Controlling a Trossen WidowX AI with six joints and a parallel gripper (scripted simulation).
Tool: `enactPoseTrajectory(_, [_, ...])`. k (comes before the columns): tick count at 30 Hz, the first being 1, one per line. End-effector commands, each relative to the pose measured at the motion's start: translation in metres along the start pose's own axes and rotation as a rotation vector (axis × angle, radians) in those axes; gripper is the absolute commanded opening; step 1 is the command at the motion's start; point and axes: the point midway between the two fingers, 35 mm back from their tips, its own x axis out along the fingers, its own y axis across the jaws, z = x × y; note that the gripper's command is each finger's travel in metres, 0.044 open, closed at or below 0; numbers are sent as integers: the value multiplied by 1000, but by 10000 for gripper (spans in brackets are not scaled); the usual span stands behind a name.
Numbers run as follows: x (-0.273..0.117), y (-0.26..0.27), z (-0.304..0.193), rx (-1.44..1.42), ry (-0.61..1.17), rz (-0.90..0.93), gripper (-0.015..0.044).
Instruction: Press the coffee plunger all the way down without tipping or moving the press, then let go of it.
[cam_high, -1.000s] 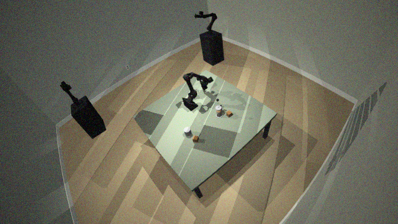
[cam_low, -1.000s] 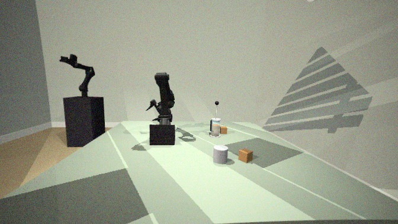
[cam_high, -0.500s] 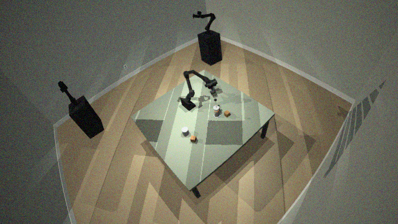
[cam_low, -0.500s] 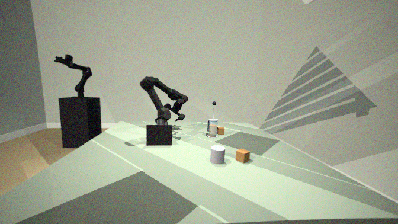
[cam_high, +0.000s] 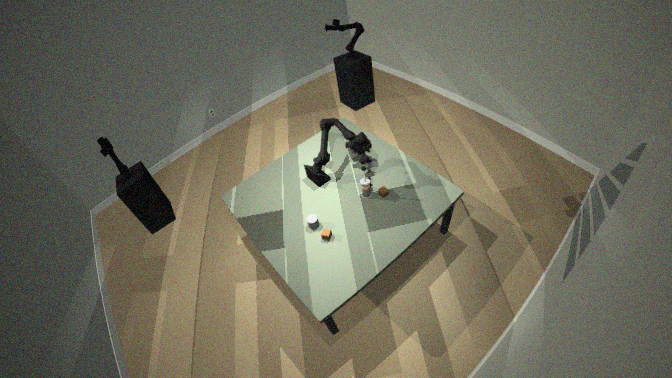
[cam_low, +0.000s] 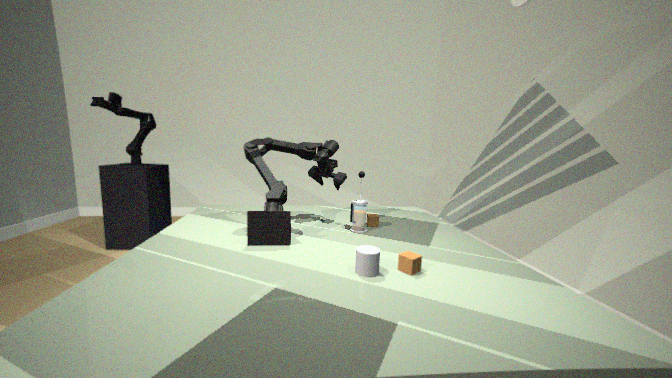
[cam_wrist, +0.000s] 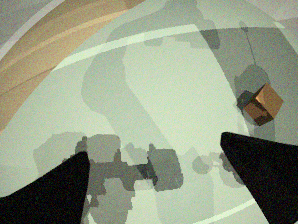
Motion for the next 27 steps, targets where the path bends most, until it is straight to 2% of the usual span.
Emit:
enactPoseTrajectory(1, [-40,-48,23,25,-109,-165,440])
enactPoseTrajectory(7, [-106,-96,40,78,-242,-348,440])
enactPoseTrajectory(14, [-195,-140,30,254,-419,-495,440])
enactPoseTrajectory(17, [-194,-142,27,258,-423,-499,440])
enactPoseTrajectory(24, [-154,-149,-2,255,-423,-497,440])
enactPoseTrajectory(27, [-149,-148,-5,254,-425,-495,440])
